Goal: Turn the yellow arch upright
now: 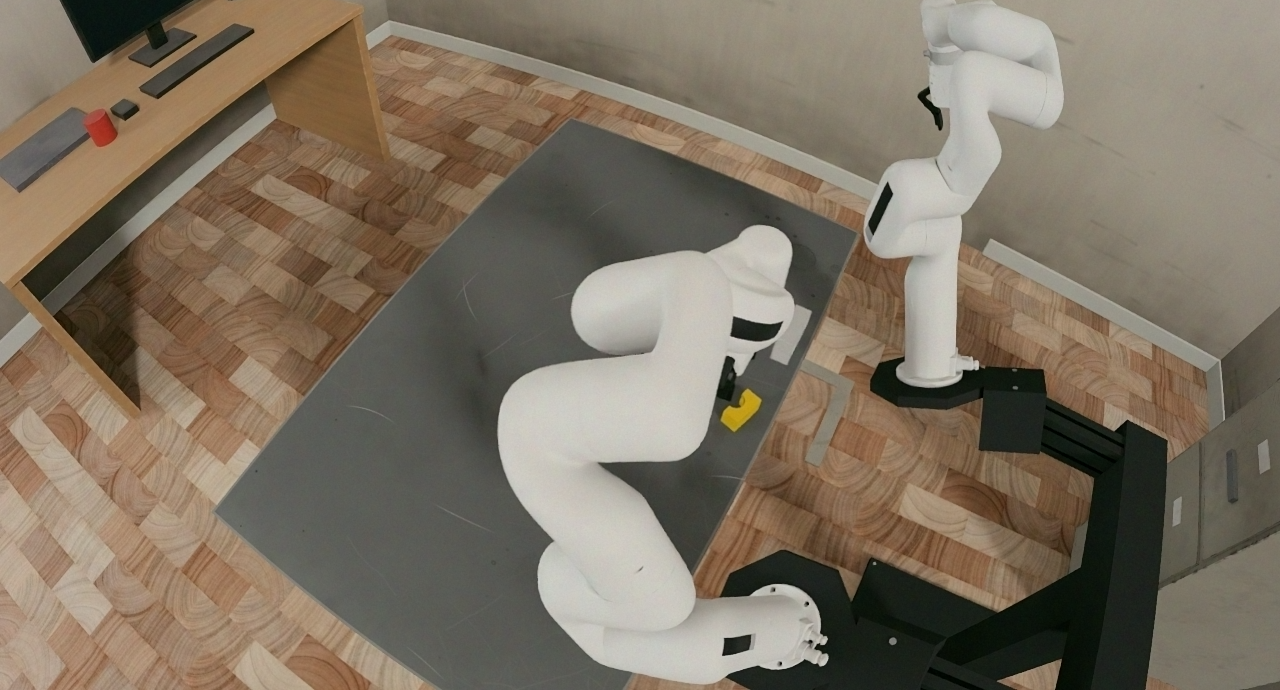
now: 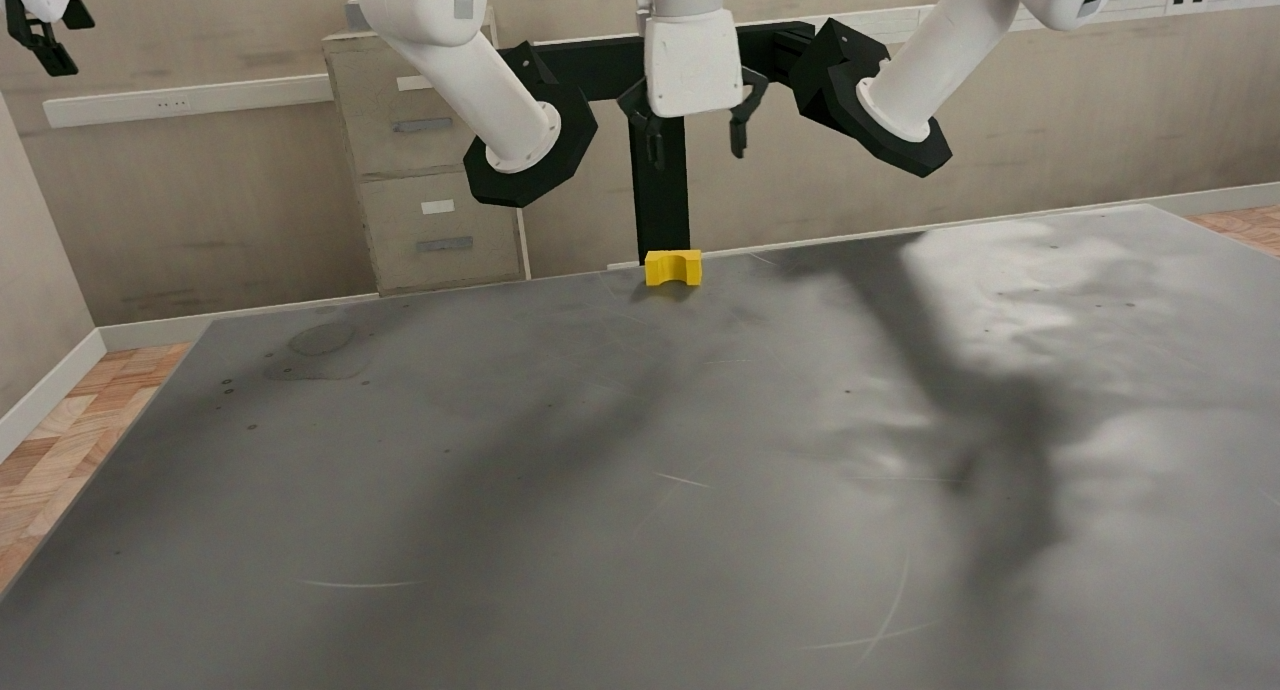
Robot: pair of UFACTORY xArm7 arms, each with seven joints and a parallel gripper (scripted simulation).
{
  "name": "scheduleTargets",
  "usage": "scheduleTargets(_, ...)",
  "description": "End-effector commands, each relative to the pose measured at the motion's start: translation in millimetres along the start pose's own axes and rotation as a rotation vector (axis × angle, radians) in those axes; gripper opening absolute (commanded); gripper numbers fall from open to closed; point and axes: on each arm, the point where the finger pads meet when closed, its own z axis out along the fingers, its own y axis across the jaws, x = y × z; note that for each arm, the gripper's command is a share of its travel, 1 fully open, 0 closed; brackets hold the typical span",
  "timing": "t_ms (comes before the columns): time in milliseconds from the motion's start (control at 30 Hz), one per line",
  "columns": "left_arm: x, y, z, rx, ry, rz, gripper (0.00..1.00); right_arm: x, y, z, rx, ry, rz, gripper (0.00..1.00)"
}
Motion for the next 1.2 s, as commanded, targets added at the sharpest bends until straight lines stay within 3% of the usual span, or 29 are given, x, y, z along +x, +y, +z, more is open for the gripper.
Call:
scheduleTargets(0,16.9,-22.1,-0.1,0.036,-0.034,-0.005,1.00,1.1,0.7,-1.7,0.001,0.004,0.002,1.00)
scheduleTargets(433,24.9,-29.7,0.5,0.051,-0.044,-0.005,1.00,1.1,0.7,-1.7,0.001,0.004,0.002,1.00)
scheduleTargets(467,24.9,-29.7,0.5,0.051,-0.044,-0.005,0.00,1.1,0.7,-1.7,0.001,0.004,0.002,1.00)
scheduleTargets(1167,24.9,-29.7,0.5,0.051,-0.044,-0.005,0.00,1.1,0.7,-1.7,0.001,0.004,0.002,1.00)
